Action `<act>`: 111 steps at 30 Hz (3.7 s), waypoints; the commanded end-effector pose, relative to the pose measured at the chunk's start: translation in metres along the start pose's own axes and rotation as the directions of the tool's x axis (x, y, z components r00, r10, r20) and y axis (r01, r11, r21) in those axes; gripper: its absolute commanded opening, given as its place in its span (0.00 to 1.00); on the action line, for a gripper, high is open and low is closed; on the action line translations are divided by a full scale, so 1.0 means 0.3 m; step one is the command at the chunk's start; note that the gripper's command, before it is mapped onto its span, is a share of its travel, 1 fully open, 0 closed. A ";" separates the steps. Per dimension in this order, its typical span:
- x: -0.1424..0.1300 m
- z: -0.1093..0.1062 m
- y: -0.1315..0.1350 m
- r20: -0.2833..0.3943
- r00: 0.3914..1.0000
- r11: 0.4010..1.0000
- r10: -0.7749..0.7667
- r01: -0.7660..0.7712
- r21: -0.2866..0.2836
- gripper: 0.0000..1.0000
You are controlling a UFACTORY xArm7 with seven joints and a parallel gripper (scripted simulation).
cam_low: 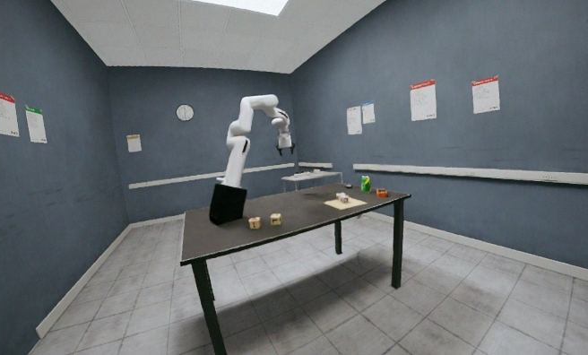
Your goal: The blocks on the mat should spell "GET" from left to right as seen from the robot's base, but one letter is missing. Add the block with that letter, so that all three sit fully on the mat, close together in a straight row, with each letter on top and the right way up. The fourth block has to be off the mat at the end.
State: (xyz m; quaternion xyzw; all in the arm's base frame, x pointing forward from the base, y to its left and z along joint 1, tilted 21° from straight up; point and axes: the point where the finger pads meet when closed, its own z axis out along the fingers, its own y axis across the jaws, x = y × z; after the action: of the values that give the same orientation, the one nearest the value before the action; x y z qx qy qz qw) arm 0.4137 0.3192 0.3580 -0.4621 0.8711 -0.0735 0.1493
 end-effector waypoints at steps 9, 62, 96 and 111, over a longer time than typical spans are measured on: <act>-0.004 -0.008 -0.001 0.005 1.000 1.000 0.000 0.000 0.002 1.00; 0.565 0.686 -1.226 0.087 0.967 0.969 0.241 -0.234 -0.084 1.00; 0.669 0.732 -1.312 0.089 0.963 0.966 0.255 -0.250 -0.062 1.00; 0.669 0.732 -1.312 0.089 0.963 0.966 0.255 -0.250 -0.062 1.00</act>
State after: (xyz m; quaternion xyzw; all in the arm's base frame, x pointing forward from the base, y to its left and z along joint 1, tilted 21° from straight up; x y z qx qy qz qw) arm 0.6870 -0.0650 0.2136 -0.3542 0.9166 -0.0082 0.1851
